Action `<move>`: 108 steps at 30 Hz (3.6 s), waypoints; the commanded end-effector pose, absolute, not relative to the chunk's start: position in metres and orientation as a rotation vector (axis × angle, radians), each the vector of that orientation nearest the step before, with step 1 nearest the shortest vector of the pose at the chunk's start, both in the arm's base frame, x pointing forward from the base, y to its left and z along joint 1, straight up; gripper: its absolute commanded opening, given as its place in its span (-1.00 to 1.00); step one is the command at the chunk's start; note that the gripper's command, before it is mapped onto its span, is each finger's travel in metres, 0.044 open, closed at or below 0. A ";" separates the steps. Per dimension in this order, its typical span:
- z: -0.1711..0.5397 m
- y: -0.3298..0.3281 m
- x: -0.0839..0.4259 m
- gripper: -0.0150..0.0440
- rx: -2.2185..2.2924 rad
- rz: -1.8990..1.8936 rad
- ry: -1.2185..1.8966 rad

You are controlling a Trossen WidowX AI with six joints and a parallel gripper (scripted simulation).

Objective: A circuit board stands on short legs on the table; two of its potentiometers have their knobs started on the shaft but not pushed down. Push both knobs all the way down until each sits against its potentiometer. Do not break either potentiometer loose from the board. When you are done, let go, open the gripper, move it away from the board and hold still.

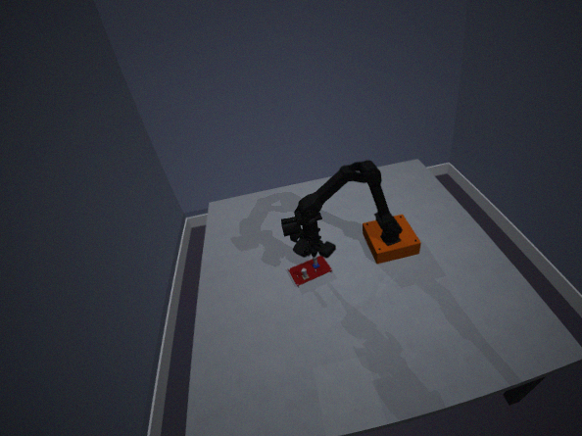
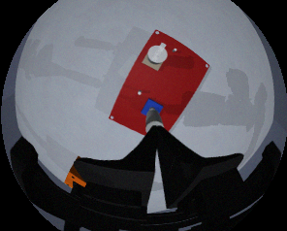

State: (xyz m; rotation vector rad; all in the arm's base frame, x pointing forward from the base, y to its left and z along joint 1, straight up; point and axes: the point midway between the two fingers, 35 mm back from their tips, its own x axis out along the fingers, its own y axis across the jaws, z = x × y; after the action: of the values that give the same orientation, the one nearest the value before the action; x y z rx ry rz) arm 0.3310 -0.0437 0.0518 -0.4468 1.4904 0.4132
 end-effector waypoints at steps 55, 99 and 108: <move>0.029 -0.043 0.332 -0.49 -0.445 0.422 1.493; 0.025 -0.043 0.332 -0.49 -0.445 0.422 1.493; 0.024 -0.043 0.332 -0.49 -0.445 0.422 1.493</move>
State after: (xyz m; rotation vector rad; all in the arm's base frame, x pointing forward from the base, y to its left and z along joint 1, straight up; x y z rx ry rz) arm 0.3306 -0.0437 0.0384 -0.4492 1.4820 0.4099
